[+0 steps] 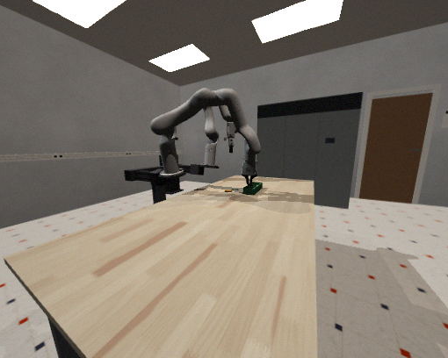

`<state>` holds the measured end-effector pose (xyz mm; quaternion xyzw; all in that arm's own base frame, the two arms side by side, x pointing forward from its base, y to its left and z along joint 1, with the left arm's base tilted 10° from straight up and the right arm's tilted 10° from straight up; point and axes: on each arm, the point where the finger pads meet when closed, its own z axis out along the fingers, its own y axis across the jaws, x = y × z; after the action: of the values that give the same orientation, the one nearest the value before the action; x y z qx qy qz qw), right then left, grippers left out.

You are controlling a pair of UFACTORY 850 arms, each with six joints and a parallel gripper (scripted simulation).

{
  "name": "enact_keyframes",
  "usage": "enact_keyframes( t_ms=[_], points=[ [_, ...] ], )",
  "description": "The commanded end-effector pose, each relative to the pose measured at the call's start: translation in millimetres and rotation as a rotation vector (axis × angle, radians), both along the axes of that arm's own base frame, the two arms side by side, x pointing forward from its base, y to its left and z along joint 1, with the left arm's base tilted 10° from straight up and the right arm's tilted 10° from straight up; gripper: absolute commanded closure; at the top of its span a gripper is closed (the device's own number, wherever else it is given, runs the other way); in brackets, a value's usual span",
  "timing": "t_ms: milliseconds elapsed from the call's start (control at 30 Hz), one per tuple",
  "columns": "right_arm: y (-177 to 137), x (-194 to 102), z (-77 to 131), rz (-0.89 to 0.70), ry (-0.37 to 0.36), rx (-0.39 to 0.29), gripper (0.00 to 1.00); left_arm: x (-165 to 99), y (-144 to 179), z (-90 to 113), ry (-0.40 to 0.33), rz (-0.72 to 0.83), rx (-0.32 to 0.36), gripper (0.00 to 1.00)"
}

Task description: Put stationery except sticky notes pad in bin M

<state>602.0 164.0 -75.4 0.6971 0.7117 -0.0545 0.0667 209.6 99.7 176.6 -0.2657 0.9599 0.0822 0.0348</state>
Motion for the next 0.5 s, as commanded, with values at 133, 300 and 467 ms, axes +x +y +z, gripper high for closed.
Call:
enact_keyframes(
  t_ms=[133,300,467],
  points=[
    [0.6,0.6,0.8,-0.004,-0.008,-0.006,0.90,0.5,0.1,0.3,-0.001,0.000,0.000,0.00],
    [-0.1,0.7,-3.1,-0.004,-0.008,-0.006,0.90,0.5,0.1,0.3,-0.001,0.000,0.000,0.00],
    [-1.9,0.9,-13.0,-0.004,-0.008,-0.006,0.90,0.5,0.1,0.3,-0.001,0.000,0.000,0.00]
  ],
)
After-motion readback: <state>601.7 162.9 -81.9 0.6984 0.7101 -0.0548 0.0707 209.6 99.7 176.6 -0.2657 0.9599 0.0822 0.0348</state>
